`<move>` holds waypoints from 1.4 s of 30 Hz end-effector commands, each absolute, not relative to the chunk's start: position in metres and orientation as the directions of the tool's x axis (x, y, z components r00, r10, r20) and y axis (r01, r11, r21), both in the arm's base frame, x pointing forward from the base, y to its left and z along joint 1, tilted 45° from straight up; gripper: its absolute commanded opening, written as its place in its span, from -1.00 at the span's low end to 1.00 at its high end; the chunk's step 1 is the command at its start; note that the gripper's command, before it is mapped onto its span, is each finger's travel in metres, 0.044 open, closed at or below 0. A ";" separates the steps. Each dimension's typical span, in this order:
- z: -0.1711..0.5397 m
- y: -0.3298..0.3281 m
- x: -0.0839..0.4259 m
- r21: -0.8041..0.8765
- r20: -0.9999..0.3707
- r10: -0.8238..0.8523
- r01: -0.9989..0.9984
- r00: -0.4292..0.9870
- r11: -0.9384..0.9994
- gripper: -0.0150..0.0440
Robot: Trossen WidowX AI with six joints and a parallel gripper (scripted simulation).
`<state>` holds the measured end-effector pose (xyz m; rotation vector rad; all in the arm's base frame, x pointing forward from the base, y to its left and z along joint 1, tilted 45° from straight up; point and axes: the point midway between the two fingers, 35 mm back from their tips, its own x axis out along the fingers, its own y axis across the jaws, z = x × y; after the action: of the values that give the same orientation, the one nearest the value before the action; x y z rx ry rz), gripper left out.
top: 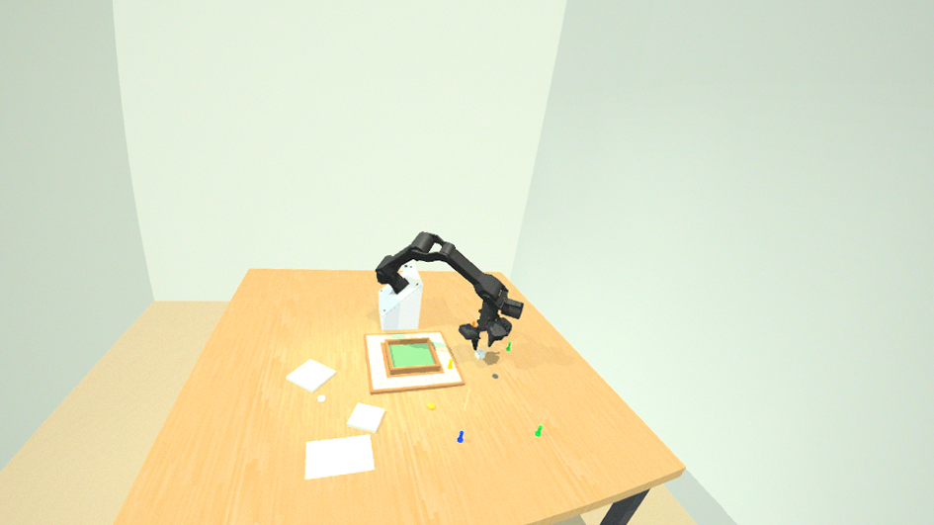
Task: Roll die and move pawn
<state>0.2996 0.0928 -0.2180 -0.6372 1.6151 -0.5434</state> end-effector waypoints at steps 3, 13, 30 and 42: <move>-0.226 0.084 0.297 -0.674 -0.725 -0.682 -0.104 -0.096 0.732 0.44; -0.237 0.073 0.295 -0.674 -0.725 -0.682 -0.104 -0.096 0.731 0.44; -0.237 0.074 0.295 -0.674 -0.725 -0.682 -0.104 -0.096 0.731 -0.43; -0.154 0.154 0.296 -0.670 -0.728 -0.678 -0.105 -0.096 0.735 -0.49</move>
<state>0.2965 0.1346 -0.1759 -0.6539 1.6263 -0.5443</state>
